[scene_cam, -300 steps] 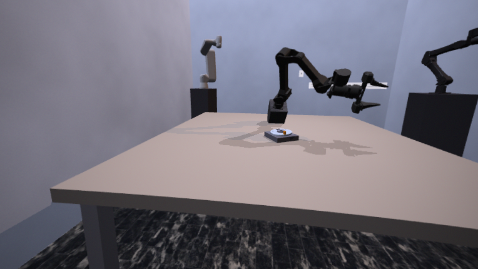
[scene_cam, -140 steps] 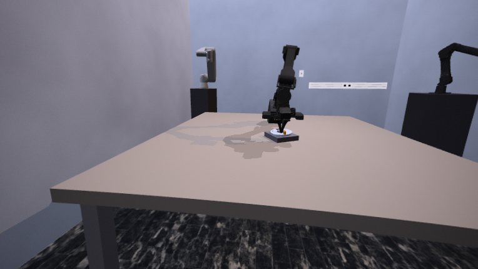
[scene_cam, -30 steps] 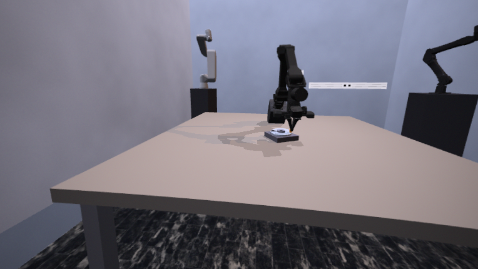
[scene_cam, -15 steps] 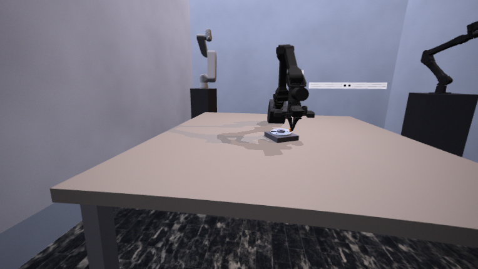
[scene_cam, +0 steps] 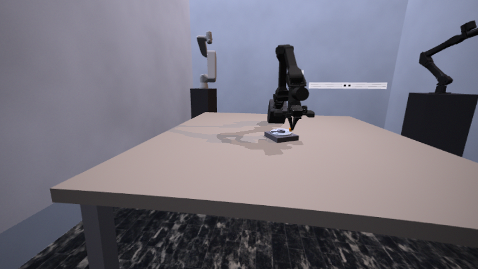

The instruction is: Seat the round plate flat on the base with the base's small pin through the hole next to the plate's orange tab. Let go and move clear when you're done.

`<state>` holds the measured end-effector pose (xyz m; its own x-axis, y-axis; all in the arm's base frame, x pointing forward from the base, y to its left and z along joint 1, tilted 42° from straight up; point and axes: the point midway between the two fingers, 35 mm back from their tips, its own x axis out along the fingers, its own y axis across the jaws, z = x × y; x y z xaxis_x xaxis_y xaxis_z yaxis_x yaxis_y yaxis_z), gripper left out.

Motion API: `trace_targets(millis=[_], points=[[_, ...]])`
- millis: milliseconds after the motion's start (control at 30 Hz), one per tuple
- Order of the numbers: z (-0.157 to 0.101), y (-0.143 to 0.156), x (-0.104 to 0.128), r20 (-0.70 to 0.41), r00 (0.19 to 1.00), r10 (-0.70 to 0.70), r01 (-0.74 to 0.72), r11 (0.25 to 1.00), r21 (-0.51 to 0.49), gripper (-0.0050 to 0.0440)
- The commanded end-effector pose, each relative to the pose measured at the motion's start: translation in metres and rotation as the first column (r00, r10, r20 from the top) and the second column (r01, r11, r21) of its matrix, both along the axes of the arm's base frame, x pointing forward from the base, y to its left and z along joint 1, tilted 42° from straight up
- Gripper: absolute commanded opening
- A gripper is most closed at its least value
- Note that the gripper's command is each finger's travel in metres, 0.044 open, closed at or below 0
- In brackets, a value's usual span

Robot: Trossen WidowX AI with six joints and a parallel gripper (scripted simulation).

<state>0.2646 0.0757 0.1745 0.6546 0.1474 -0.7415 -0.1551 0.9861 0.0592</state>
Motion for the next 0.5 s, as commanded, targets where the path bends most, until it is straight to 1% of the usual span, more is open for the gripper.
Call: trace_targets(millis=[0, 333, 467], points=[[0.0014, -0.0005, -0.0048, 0.017, 1.0, -0.003, 0.003, 1.0, 0.005, -0.005], [-0.0032, -0.0004, -0.0088, 0.016, 1.0, -0.003, 0.003, 1.0, 0.004, -0.005], [-0.0023, -0.0001, -0.0056, 0.011, 1.0, -0.001, 0.001, 1.0, 0.002, -0.005]])
